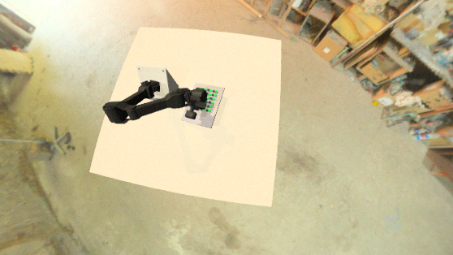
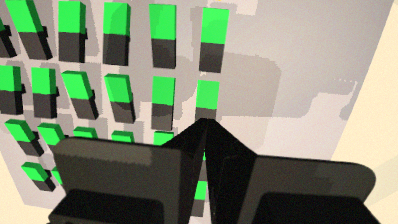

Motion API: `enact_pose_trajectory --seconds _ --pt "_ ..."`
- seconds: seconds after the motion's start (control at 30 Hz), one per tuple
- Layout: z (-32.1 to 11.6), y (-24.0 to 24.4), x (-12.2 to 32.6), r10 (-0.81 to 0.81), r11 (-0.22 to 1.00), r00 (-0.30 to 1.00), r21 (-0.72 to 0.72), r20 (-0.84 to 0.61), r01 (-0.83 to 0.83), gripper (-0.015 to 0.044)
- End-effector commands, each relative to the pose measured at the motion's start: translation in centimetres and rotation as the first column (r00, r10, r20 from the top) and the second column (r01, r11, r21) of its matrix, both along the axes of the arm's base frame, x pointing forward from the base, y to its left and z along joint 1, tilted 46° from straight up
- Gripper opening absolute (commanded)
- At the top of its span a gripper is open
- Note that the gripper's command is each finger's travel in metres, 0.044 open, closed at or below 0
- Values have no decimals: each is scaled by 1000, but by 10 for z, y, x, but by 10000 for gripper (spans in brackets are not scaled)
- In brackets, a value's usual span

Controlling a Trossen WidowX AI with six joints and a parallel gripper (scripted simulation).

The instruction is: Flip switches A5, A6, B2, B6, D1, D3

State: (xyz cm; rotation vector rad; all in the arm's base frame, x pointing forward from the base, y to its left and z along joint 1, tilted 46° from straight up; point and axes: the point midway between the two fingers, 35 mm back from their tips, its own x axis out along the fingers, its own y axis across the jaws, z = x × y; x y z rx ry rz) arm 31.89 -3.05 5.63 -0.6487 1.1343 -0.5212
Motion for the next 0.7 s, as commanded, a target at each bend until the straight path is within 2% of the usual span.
enact_pose_trajectory --seconds 0.0,0.67 --pt "-1 0 0 4 1000 1000 3 -3 -4 0" --pt "-3 -2 1 4 1000 1000 3 -3 -4 0"
